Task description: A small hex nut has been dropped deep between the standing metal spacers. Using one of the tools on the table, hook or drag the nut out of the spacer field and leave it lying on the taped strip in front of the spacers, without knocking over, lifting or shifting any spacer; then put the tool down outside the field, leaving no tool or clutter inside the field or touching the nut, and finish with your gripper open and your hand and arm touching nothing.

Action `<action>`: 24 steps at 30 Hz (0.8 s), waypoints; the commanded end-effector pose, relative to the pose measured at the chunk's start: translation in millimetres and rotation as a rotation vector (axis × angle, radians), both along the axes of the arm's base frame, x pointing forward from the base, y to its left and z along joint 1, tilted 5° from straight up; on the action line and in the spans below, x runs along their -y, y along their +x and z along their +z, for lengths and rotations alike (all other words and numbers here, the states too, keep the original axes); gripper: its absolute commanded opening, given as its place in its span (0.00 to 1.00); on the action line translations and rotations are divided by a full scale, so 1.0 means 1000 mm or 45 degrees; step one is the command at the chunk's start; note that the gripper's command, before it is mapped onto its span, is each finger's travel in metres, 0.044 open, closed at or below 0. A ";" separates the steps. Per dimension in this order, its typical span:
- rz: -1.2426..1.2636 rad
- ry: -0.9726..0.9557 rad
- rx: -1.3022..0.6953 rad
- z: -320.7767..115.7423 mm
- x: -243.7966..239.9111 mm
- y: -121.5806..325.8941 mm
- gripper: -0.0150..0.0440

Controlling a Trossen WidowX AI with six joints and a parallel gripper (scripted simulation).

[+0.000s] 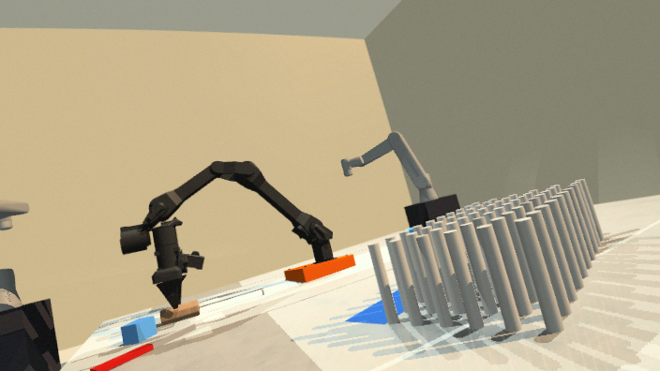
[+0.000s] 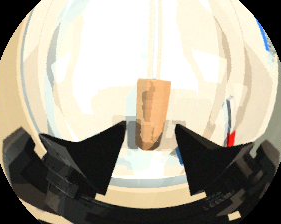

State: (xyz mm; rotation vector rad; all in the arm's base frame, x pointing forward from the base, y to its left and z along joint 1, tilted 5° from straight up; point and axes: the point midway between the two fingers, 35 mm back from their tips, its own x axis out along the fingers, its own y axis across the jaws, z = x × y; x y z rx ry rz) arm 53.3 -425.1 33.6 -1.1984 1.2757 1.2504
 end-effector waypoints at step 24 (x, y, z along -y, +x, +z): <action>0.004 0.019 -0.008 -0.029 -0.004 -0.002 0.49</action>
